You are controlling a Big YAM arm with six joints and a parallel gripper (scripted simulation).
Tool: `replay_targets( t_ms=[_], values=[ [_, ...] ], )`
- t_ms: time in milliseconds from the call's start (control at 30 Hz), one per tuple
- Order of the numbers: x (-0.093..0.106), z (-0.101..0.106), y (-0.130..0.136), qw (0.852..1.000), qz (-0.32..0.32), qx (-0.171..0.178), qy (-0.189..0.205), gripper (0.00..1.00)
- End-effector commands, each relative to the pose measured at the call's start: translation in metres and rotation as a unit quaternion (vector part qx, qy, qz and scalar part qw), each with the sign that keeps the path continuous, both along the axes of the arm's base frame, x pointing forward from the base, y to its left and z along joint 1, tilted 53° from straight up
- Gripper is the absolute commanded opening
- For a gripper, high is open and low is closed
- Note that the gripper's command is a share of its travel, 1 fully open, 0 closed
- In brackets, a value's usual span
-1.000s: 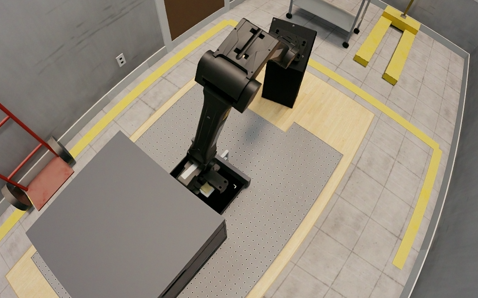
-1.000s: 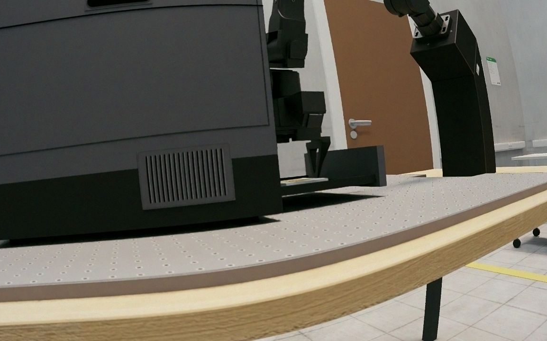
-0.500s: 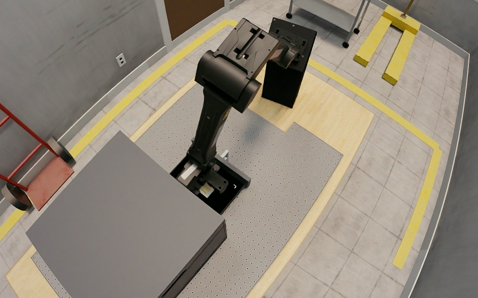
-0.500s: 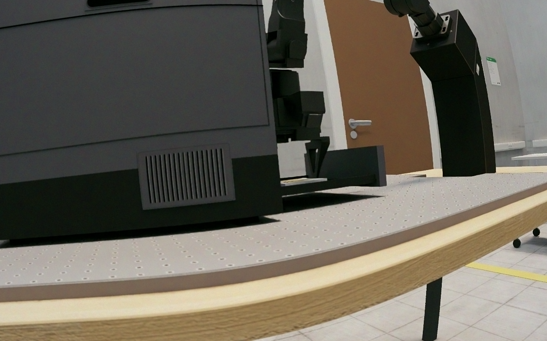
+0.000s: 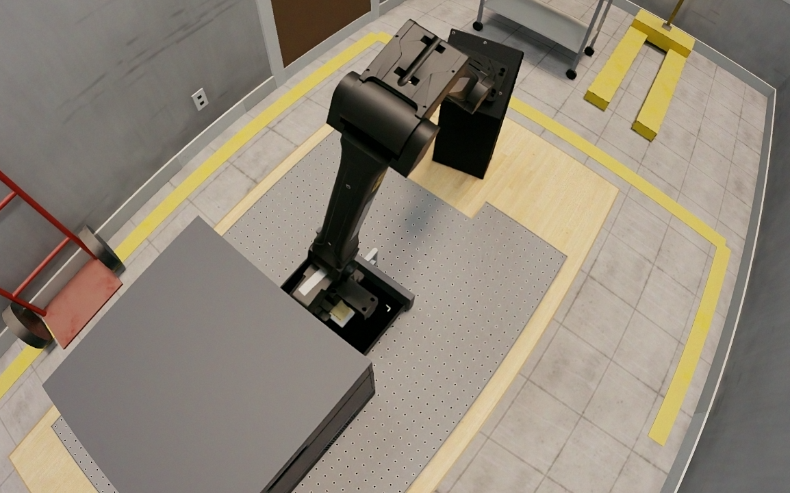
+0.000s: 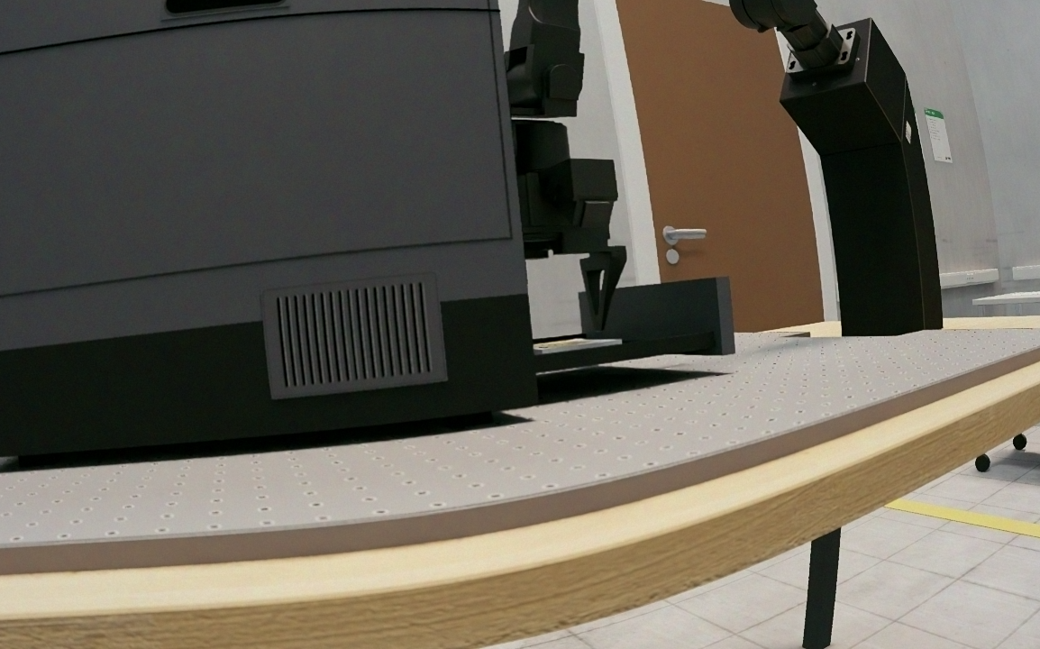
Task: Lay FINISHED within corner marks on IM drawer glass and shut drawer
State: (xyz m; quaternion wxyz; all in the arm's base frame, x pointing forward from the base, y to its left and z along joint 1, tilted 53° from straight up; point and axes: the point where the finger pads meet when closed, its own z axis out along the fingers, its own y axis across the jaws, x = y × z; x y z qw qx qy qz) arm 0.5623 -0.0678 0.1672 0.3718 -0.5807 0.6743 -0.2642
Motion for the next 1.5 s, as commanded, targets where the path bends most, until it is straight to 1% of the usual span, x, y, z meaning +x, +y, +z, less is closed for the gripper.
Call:
replay_targets(
  t_ms=[0, 33, 100, 500, 567, 600, 667, 1133, 1167, 1233, 1467],
  values=[
    [-0.007, 0.011, -0.009, 1.000, -0.005, -0.004, -0.006, 0.92],
    [-0.006, 0.015, -0.010, 1.000, -0.006, -0.004, -0.009, 0.92],
    [-0.010, 0.013, -0.009, 1.000, -0.005, -0.004, -0.006, 0.92],
    [-0.023, 0.022, -0.010, 1.000, -0.005, -0.004, -0.006, 0.92],
    [-0.023, 0.022, -0.010, 1.000, -0.005, -0.004, -0.006, 0.92],
    [-0.022, 0.027, -0.011, 1.000, -0.006, -0.004, -0.009, 0.92],
    [-0.026, 0.025, -0.011, 1.000, -0.005, -0.004, -0.006, 0.92],
    [-0.039, 0.034, -0.011, 1.000, -0.005, -0.004, -0.006, 0.92],
    [-0.038, 0.039, -0.012, 1.000, -0.006, -0.004, -0.010, 0.92],
    [-0.043, 0.036, -0.012, 1.000, -0.005, -0.004, -0.006, 0.92],
    [-0.049, 0.043, -0.012, 1.000, -0.005, -0.005, -0.008, 0.92]
  ],
)
